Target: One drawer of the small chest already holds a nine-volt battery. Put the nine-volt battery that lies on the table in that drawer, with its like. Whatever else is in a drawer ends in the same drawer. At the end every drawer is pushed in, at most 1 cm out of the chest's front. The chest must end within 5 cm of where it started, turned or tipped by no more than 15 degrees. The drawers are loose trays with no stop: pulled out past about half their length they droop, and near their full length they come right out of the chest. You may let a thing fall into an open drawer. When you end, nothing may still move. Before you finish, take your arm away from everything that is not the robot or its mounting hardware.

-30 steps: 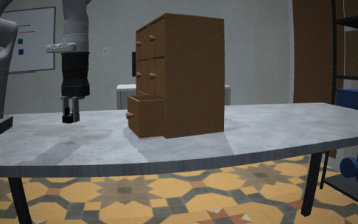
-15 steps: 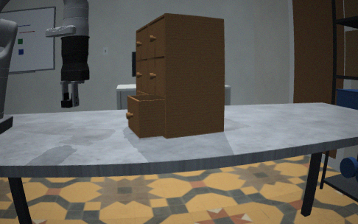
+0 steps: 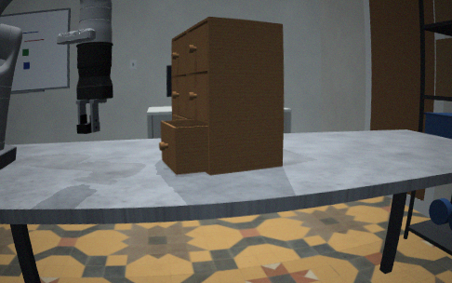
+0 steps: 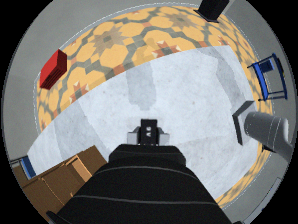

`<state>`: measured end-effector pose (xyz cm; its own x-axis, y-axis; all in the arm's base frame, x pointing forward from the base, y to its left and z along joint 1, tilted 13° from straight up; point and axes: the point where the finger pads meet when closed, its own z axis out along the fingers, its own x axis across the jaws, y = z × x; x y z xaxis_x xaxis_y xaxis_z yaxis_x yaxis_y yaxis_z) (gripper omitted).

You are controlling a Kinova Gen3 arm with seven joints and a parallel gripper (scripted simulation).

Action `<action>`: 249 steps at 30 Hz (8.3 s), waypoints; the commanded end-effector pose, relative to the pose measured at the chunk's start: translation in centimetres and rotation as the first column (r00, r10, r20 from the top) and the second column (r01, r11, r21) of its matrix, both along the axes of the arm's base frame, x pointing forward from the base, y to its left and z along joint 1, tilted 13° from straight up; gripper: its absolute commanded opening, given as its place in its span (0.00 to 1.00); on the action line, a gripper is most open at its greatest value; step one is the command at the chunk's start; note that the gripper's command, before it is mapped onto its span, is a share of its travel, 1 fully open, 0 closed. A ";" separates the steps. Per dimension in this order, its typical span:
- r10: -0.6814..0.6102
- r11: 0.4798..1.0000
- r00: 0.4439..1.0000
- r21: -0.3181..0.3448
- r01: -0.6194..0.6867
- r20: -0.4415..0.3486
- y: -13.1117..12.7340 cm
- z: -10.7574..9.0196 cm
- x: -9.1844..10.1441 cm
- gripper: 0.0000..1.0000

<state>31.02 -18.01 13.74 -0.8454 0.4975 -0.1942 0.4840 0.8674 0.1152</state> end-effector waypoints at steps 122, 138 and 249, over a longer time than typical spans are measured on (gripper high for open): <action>-0.777 0.603 0.623 0.181 0.777 -0.088 0.4 4.6 6.0 0.51; -0.774 0.603 0.632 0.254 0.757 -0.044 0.4 4.5 6.0 0.51; -0.792 0.529 0.383 0.847 0.044 0.475 0.5 4.1 6.8 0.51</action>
<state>37.55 -17.79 17.76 -0.1161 0.9929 -0.0256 0.1195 0.0396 0.9920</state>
